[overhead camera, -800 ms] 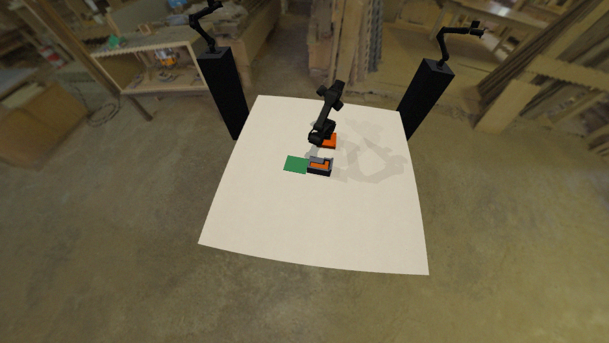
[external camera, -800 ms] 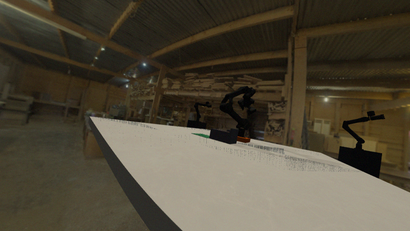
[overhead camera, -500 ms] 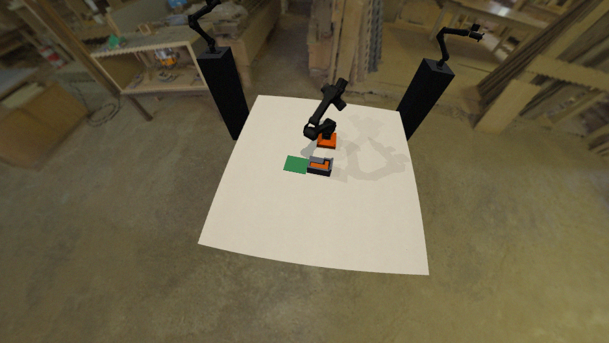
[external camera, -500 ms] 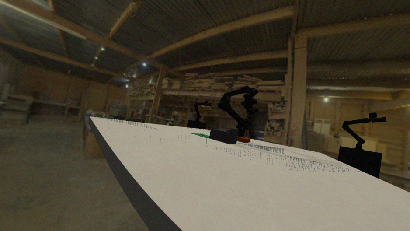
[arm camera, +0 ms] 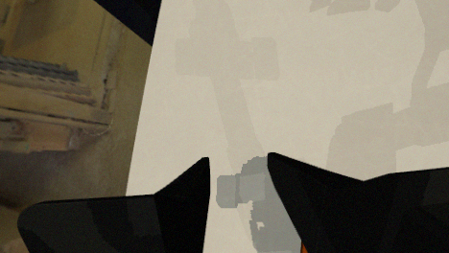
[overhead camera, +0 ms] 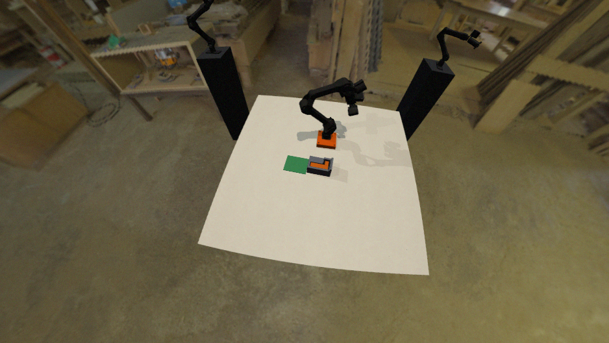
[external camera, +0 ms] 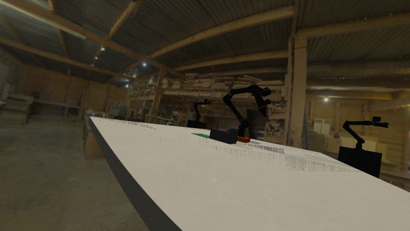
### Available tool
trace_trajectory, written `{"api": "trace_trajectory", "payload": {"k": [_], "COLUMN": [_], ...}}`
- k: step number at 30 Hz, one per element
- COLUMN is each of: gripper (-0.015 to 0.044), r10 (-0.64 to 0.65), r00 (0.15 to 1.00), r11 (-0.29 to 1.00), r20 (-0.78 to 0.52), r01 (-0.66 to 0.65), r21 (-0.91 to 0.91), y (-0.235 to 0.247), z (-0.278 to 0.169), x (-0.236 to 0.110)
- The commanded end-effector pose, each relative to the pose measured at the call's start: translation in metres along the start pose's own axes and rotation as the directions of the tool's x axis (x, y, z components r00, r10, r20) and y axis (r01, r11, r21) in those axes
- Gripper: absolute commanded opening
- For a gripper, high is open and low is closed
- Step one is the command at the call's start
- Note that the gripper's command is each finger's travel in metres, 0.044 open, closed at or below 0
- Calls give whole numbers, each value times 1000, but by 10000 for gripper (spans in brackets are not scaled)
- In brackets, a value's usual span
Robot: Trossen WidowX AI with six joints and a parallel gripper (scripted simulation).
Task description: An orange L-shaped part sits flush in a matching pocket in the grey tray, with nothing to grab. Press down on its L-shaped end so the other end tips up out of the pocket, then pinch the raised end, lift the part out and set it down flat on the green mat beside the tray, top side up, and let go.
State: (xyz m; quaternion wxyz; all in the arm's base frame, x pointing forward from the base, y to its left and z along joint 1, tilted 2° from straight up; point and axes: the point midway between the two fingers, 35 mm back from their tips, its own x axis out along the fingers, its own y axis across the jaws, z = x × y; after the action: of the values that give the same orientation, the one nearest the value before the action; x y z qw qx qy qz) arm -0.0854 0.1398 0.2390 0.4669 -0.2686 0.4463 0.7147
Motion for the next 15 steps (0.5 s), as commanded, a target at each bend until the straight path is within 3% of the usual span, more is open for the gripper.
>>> {"api": "trace_trajectory", "payload": {"k": [1, 8, 15], "gripper": [180, 180, 180], "r10": [-118, -317, -450], "r00": [993, 948, 884], "r11": [983, 851, 606], "r20": [8, -32, -130], "r01": [116, 300, 409], "r21": [141, 431, 682], "y": [-31, -106, -190], "z": [22, 48, 44], "x": [3, -5, -30]}}
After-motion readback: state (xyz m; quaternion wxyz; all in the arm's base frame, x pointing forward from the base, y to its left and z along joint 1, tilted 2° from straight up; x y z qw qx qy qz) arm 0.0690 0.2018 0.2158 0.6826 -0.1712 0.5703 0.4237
